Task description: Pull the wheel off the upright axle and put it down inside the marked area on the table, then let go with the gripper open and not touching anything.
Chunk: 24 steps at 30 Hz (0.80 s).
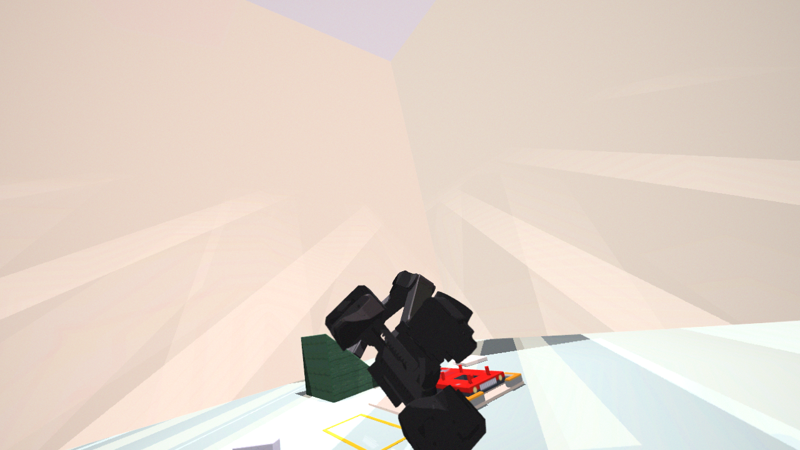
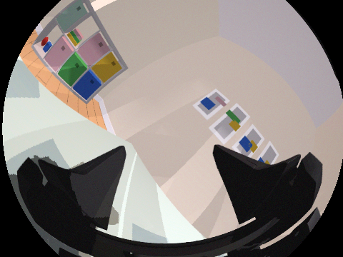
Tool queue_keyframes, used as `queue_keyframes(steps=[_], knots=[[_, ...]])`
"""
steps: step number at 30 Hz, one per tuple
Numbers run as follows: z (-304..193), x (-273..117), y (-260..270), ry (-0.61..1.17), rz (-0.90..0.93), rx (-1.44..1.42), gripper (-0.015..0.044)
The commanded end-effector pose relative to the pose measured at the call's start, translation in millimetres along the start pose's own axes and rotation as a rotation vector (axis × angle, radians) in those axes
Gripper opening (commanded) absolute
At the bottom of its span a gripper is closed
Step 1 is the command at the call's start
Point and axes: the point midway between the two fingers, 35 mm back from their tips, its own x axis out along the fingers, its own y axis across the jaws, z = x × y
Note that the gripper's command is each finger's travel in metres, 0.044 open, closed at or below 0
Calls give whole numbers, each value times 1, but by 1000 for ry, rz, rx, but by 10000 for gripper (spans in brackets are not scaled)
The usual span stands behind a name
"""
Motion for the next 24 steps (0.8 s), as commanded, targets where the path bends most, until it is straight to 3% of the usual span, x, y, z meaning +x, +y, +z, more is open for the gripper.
queue_keyframes(steps=[1,4,14,24], knots=[[0,0,0,3,4,-3,374],[-2,-1,3,51,65,-47,300],[-14,-21,7,266,340,-193,300],[-27,-70,-1,492,629,-262,300]])
